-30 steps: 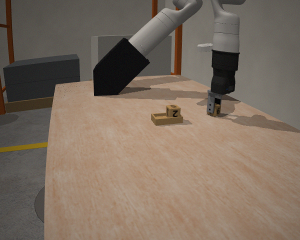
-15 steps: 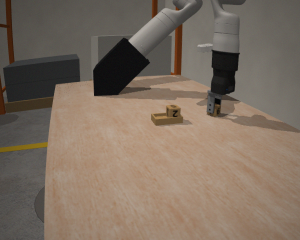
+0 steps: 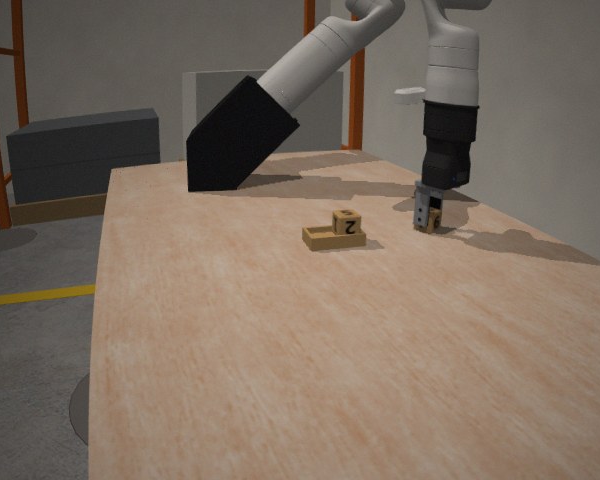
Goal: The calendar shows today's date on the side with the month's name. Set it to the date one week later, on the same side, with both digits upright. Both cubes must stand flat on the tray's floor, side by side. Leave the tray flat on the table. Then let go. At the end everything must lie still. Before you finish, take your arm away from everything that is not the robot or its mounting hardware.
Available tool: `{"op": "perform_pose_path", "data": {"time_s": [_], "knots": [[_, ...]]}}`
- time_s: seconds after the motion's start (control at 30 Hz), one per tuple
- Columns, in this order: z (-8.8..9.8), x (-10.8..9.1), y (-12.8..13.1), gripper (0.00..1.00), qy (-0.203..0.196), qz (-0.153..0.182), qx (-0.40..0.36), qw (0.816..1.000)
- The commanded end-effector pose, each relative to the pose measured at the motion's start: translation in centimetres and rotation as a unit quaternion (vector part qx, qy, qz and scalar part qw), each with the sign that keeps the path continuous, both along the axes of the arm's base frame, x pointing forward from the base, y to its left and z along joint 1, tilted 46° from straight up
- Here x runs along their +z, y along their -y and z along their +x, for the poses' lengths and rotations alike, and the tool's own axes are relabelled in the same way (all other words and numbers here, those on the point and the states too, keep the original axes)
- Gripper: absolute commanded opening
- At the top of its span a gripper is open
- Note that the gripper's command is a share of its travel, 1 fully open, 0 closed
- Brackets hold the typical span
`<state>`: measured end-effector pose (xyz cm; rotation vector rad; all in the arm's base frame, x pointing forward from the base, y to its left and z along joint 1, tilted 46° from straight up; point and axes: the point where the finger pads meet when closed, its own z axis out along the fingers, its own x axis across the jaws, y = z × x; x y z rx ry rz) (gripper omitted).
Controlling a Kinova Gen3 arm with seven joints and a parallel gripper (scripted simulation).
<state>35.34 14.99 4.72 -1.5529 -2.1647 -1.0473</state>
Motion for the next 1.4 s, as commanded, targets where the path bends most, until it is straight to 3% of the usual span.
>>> {"op": "perform_pose_path", "data": {"time_s": [0.0,0.73,0.77,0.93,0.97,1.1,1.23,1.37], "knots": [[0.14,-0.04,-0.1,0.57,0.005,-0.002,0.003,1.0],[0.14,-0.04,-0.1,0.57,0.005,-0.002,0.003,1.0],[0.14,-0.04,-0.1,0.63,0.005,-0.002,0.003,1.0],[0.14,-0.04,-0.1,0.69,0.005,-0.002,0.003,1.0],[0.14,-0.04,-0.1,0.75,0.005,-0.002,0.003,1.0],[0.14,-0.04,-0.1,0.75,0.005,-0.002,0.003,1.0],[0.14,-0.04,-0.1,0.87,0.005,-0.002,0.003,1.0],[0.14,-0.04,-0.1,0.87,0.005,-0.002,0.003,1.0]]}}
